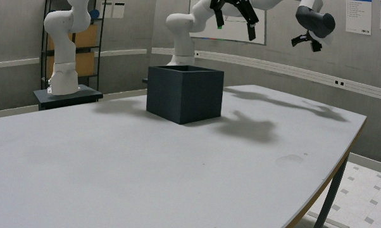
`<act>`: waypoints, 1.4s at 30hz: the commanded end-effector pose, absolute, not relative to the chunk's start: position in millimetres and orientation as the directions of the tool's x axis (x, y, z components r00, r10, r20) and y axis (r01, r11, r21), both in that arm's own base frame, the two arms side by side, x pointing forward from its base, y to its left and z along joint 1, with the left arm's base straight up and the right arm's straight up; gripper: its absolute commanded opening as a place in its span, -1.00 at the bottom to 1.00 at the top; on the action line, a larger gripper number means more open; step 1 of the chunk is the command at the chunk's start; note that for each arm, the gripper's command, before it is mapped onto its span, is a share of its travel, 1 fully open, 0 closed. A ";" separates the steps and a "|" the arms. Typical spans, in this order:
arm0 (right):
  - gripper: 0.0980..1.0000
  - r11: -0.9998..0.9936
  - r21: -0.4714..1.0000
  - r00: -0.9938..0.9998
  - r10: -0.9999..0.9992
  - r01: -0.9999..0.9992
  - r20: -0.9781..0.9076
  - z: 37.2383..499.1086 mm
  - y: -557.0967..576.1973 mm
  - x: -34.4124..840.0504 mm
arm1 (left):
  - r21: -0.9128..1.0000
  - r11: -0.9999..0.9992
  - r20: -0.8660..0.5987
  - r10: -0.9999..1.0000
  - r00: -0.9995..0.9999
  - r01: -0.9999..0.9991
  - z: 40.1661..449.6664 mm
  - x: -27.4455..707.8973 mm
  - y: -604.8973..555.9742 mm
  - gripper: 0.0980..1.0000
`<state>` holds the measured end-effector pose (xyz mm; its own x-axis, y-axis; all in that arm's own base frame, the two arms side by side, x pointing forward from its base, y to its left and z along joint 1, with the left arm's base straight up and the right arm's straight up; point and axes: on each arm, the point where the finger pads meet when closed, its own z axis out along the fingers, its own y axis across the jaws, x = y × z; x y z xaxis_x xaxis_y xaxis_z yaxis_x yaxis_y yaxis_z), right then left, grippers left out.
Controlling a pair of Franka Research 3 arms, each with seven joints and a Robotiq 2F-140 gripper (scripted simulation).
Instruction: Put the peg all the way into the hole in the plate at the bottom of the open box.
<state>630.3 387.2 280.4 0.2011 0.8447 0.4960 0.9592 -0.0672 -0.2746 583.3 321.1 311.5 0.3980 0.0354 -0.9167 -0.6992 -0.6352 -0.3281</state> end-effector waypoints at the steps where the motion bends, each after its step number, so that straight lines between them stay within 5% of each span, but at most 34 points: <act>1: 1.00 -0.067 -0.274 0.201 0.845 0.959 0.496 280.6 387.2 630.3 | -0.328 -0.635 -0.917 0.036 0.398 -0.699 311.6 583.3 321.1 1.00; 24: 1.00 -0.092 -0.279 0.224 0.843 0.956 0.489 281.5 377.1 634.9 | -0.324 -0.648 -0.905 0.000 0.426 -0.689 306.9 580.0 301.2 1.00; 42: 1.00 -0.512 -0.338 0.611 0.707 0.790 0.357 296.7 193.7 689.9 | -0.281 -0.723 -0.786 -0.205 0.583 -0.631 281.3 550.2 164.4 1.00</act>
